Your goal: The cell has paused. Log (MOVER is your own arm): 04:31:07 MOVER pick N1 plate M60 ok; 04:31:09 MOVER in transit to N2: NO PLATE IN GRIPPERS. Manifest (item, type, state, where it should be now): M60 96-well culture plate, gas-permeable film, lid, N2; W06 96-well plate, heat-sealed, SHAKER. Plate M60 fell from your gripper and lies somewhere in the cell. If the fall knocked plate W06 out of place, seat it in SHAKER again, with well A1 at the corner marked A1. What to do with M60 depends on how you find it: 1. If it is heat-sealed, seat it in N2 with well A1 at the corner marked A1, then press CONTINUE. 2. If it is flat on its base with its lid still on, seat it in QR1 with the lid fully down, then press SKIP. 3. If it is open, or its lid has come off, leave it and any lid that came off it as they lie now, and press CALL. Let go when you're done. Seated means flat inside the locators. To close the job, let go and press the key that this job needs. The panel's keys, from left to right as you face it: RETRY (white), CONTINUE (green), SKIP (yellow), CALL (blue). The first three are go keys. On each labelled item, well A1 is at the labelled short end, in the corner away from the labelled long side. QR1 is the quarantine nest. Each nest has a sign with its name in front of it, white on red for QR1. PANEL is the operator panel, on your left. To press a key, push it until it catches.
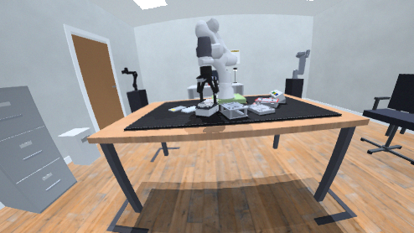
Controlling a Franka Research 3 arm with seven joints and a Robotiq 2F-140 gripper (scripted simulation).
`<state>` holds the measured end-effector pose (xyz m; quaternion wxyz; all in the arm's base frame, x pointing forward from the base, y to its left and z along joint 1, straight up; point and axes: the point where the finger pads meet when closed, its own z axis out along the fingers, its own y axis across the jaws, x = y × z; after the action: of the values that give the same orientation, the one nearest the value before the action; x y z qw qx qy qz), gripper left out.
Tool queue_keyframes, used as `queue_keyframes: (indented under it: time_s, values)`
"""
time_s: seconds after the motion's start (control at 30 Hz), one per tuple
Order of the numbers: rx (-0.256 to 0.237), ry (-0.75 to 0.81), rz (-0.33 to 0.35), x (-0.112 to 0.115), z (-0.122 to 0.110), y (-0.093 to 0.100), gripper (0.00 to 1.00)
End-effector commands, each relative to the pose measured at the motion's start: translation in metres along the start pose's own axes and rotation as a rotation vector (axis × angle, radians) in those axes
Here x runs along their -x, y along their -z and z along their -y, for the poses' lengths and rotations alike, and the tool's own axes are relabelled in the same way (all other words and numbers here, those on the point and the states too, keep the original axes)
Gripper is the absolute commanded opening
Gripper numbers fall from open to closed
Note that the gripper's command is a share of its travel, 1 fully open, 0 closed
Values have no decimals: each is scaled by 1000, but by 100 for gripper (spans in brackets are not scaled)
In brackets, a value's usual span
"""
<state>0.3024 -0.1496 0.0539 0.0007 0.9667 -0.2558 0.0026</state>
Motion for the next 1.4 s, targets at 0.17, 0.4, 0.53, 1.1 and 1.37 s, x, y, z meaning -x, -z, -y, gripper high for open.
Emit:
queue_keyframes:
  time_s: [0.17,0.4,0.53,1.1,1.37]
  values:
    - [0,1,0,0,1,0,70]
    - [0,1,0,0,1,0,10]
    - [0,1,0,0,1,0,10]
    - [0,1,0,0,1,0,10]
    - [0,1,0,0,1,0,10]
